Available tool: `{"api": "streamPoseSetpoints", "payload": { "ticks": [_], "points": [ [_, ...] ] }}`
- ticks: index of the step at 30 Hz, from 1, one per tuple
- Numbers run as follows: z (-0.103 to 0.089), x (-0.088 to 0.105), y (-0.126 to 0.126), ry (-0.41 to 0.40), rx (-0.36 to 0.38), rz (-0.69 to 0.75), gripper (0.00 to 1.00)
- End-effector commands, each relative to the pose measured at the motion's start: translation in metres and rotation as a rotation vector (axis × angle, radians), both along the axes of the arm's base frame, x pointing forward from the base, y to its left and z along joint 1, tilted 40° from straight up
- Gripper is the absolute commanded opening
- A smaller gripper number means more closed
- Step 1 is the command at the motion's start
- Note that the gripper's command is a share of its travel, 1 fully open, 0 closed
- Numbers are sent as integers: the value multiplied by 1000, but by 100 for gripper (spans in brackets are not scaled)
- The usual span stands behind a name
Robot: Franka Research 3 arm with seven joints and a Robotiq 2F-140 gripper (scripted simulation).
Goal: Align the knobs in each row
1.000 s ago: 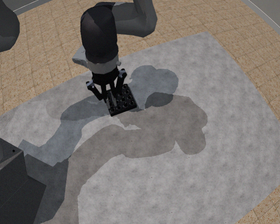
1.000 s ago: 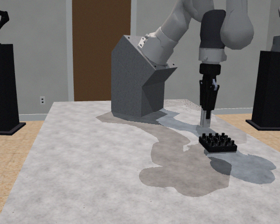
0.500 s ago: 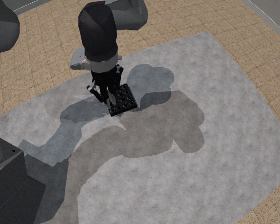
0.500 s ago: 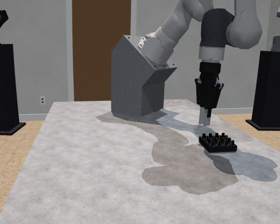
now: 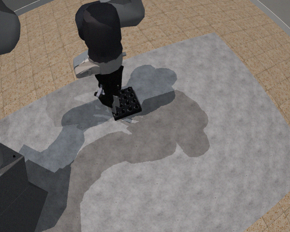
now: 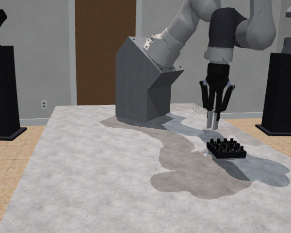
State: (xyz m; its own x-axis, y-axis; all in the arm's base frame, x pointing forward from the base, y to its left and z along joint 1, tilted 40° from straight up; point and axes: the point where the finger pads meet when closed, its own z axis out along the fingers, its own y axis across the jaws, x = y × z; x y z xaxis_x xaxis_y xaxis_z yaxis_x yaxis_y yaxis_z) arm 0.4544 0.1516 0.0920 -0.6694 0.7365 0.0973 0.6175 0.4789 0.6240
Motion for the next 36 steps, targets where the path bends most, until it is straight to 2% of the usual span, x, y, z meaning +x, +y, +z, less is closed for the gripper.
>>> {"api": "streamPoseSetpoints", "payload": {
  "ticks": [1, 36],
  "points": [
    [2, 1, 1, -83, -53, 122, 12],
    [10, -1, -3, -430, -353, 670, 12]
  ]
}}
